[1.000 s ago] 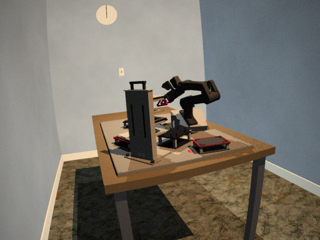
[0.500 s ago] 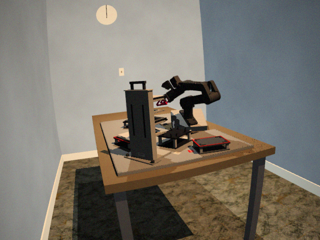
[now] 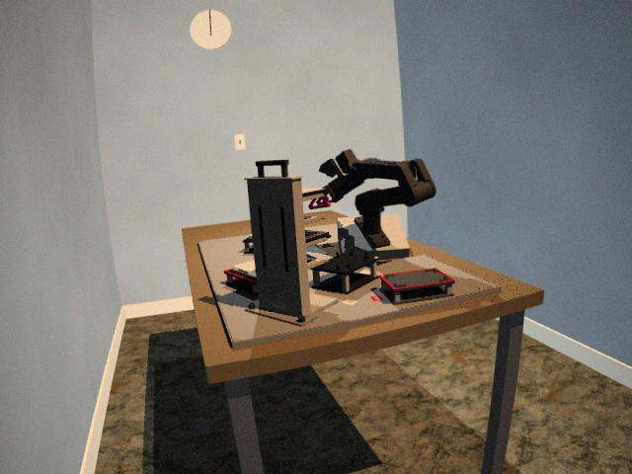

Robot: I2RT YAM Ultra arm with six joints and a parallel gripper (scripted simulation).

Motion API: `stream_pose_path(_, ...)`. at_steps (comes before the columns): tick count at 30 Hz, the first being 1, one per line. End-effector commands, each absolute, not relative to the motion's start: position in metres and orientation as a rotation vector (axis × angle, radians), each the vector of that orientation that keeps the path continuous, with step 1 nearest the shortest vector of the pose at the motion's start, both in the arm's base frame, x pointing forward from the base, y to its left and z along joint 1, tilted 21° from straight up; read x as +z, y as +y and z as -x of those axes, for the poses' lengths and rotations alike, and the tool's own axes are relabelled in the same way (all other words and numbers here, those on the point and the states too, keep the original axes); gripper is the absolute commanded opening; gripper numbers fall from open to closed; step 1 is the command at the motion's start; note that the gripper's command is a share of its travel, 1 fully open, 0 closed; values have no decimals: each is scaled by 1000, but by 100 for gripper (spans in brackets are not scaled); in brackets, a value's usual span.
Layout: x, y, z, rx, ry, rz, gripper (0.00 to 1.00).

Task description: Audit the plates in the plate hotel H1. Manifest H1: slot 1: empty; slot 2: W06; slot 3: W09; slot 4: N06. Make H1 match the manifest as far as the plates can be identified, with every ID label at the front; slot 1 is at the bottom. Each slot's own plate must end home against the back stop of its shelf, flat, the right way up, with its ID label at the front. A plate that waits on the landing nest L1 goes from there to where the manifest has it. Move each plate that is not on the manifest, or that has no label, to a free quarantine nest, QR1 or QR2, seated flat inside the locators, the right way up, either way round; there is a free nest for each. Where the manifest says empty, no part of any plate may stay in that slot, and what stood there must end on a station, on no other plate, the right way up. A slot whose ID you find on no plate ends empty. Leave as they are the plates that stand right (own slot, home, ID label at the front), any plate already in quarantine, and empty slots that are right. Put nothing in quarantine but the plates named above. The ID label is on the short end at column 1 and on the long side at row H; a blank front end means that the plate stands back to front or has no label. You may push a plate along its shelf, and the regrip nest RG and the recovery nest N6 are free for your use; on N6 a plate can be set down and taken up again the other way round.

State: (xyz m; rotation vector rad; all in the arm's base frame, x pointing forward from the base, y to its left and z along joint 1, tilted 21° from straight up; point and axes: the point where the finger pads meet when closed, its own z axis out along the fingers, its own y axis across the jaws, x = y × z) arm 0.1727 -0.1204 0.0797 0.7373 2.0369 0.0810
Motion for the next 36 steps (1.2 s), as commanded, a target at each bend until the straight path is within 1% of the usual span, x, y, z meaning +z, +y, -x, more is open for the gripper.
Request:
stream_pose_path(1,84,-122,-174,73,2030,-733,100)
stream_pose_path(22,50,-110,-176,69,2028,-726,100)
stream_pose_path(36,40,-106,-179,58,2018,-716,100)
